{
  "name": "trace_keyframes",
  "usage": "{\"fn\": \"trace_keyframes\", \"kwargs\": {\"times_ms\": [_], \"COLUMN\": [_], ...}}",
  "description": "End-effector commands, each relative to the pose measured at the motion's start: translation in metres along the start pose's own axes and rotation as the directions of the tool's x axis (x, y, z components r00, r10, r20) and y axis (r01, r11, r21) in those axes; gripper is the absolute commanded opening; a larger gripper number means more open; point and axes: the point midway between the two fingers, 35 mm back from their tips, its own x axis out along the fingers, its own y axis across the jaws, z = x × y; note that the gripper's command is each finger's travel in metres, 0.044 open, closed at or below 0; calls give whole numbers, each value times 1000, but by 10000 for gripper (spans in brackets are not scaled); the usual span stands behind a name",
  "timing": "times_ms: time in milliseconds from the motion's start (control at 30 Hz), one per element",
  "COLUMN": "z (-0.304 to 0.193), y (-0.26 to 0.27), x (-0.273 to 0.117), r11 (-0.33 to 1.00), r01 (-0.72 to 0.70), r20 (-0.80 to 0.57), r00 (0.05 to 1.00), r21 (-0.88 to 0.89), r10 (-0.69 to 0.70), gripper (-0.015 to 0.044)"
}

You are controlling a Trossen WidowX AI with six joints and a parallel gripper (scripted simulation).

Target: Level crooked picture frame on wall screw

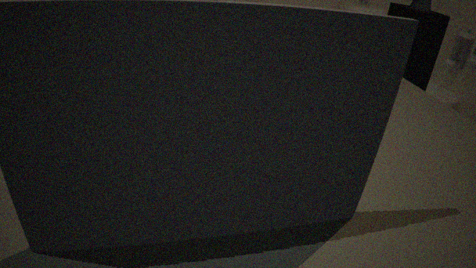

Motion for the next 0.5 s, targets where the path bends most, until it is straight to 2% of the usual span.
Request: {"fn": "trace_keyframes", "kwargs": {"times_ms": [0, 267, 467], "z": [-7, -10, -7], "y": [-4, -29, -43], "x": [21, 55, 59], "r11": [1000, 999, 998], "r01": [-6, -45, -57], "r20": [-7, 7, 11], "r00": [1000, 999, 998], "r21": [10, 26, 26], "r10": [6, 45, 57], "gripper": [260, 260, 260]}}
